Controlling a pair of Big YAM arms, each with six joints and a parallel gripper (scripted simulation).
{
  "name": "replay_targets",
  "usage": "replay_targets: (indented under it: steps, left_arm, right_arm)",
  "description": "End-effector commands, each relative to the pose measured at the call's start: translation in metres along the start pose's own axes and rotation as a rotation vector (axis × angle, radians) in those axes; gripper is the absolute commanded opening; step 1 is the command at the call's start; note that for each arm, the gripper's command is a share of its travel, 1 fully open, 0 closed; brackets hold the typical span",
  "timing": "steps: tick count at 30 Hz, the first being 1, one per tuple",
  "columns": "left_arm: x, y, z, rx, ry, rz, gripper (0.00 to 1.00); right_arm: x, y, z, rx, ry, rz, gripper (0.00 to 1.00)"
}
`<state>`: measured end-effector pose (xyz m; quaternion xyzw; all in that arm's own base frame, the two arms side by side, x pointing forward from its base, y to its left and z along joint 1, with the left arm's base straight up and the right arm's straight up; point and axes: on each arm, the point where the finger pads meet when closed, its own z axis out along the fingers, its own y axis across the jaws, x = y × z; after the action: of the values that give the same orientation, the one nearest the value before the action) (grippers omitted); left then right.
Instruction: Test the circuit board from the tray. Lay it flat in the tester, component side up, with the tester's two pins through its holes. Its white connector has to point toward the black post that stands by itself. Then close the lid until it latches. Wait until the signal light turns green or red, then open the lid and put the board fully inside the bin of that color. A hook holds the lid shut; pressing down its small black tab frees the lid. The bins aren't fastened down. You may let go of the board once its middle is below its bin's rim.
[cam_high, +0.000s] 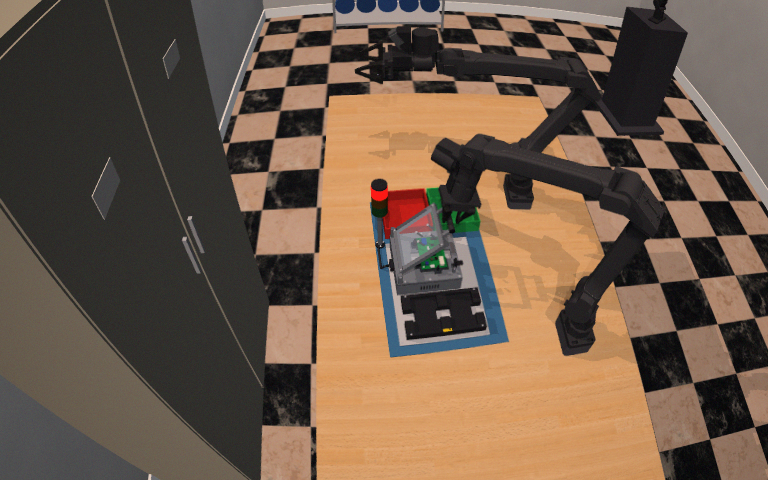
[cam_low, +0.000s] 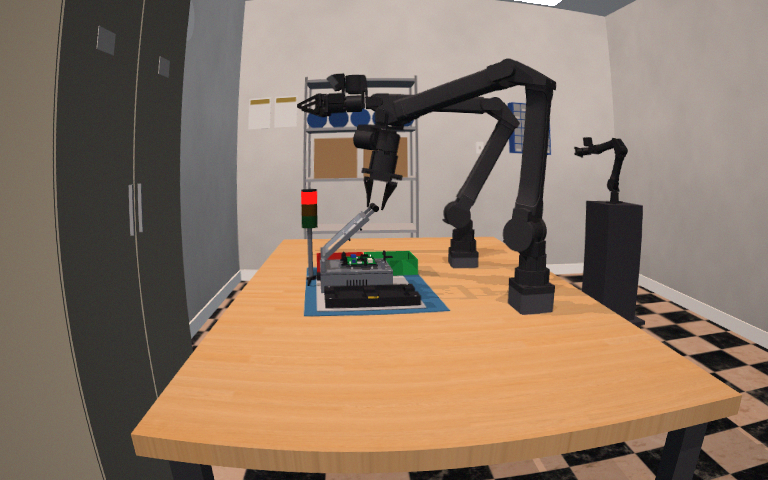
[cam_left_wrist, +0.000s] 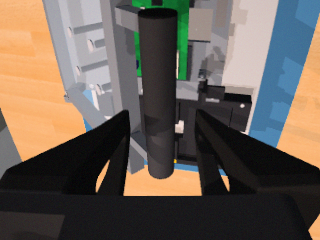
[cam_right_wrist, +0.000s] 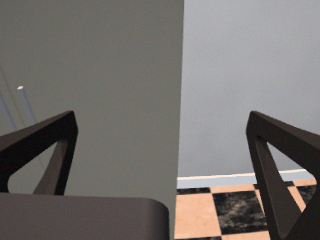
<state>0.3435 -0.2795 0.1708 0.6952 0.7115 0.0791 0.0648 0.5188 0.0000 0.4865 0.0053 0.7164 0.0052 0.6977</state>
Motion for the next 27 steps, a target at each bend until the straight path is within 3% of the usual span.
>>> replay_targets:
  steps: [1, 21, 23, 27]
  left_arm:
    - [-0.011, 0.023, -0.042, -0.068, -0.060, -0.017, 0.38]
    - [-0.014, 0.014, -0.070, -0.078, -0.075, -0.022, 0.38]
    - [-0.009, 0.022, -0.071, -0.075, -0.063, -0.018, 0.61]
    - [-0.010, 0.017, -0.095, -0.091, -0.084, -0.026, 0.64]
  right_arm:
    - [-0.012, 0.000, -0.001, 0.000, -0.037, -0.015, 1.00]
    - [-0.012, 0.000, -0.001, 0.000, -0.037, -0.015, 1.00]
    - [-0.012, 0.000, -0.001, 0.000, -0.037, -0.015, 1.00]
    - [-0.012, 0.000, -0.001, 0.000, -0.037, -0.015, 1.00]
